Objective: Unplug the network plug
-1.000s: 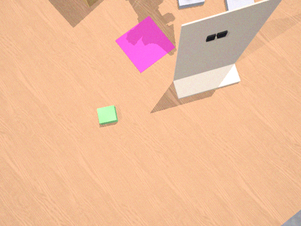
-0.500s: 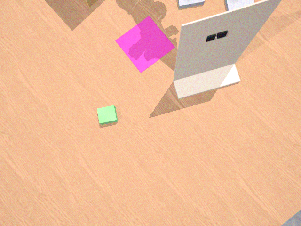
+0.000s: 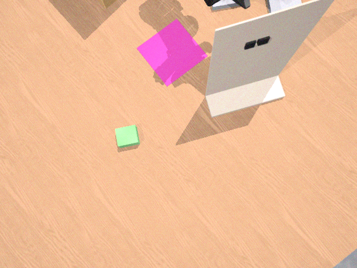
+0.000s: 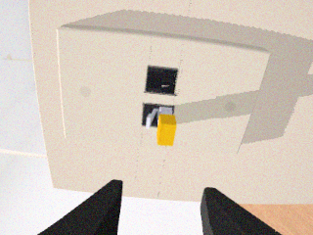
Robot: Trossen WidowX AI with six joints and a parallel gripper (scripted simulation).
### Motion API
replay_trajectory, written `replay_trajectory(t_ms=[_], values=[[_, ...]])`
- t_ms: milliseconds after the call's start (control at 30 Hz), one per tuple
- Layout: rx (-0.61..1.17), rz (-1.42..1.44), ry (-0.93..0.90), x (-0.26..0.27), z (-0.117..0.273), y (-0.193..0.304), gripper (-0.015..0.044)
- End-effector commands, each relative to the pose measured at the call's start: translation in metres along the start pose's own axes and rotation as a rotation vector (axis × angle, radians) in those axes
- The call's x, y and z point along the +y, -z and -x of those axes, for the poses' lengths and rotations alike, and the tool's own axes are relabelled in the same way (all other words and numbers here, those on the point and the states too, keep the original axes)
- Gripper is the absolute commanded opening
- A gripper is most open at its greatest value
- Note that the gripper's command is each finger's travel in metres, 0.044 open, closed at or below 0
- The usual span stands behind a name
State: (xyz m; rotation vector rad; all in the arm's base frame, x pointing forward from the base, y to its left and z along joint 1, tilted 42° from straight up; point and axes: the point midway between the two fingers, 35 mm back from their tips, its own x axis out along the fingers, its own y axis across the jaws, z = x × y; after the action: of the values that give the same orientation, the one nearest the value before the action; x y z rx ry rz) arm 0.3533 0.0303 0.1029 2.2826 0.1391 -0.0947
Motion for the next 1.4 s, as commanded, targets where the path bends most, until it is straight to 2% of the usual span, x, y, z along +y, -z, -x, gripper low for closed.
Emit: replay_trajectory(t_ms=[0, 1133, 1200, 1367], values=[[0.003, 0.004, 0.001, 0.000, -0.006, -0.001, 0.0156], [0.005, 0.005, -0.001, 0.000, -0.051, -0.014, 0.0156], [0.005, 0.005, -0.001, 0.000, -0.051, -0.014, 0.0104], [0.005, 0.005, -0.001, 0.000, -0.051, -0.014, 0.0070]])
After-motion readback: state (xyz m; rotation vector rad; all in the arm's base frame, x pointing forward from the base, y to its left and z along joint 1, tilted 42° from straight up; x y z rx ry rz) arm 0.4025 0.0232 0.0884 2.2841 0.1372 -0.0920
